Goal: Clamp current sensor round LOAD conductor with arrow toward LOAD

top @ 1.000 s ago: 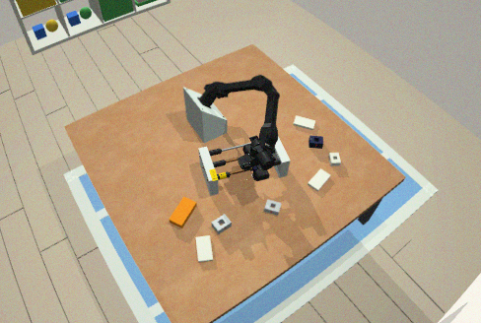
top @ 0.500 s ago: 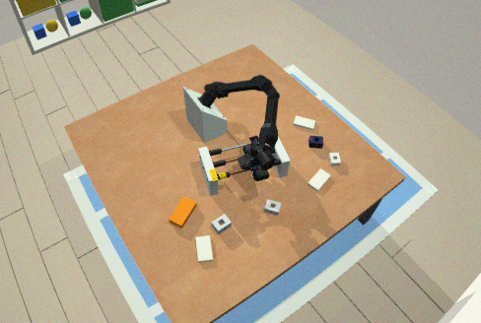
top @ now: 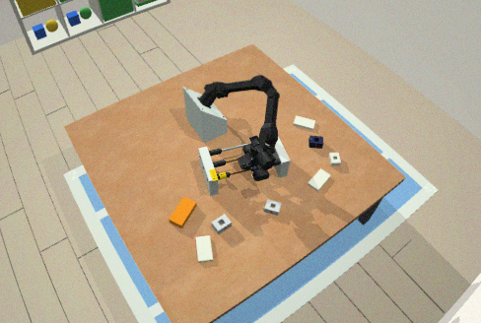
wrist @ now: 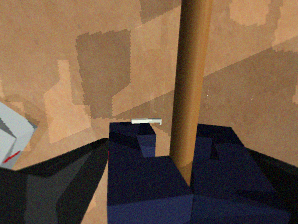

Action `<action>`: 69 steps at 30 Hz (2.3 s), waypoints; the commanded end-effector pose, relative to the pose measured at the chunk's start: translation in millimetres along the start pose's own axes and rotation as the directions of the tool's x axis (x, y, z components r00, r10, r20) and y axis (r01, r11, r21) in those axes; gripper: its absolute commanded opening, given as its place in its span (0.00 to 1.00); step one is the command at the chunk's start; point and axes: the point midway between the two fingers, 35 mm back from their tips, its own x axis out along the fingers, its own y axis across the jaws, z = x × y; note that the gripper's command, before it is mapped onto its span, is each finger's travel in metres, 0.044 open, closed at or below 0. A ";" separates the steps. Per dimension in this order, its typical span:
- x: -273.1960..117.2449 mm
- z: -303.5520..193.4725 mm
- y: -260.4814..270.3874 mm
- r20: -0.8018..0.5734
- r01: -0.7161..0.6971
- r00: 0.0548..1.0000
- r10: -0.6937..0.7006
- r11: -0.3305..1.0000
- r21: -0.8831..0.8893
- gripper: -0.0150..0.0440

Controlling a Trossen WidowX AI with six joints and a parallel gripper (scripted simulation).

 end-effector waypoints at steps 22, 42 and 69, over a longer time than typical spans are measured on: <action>-0.5 -0.1 0.4 0.000 -0.002 1.000 0.002 1.000 -0.002 0.25; -0.5 -0.1 0.4 0.000 -0.002 1.000 0.002 1.000 -0.002 0.25; -16.2 0.2 0.0 -0.002 -0.010 1.000 0.010 1.000 0.004 0.25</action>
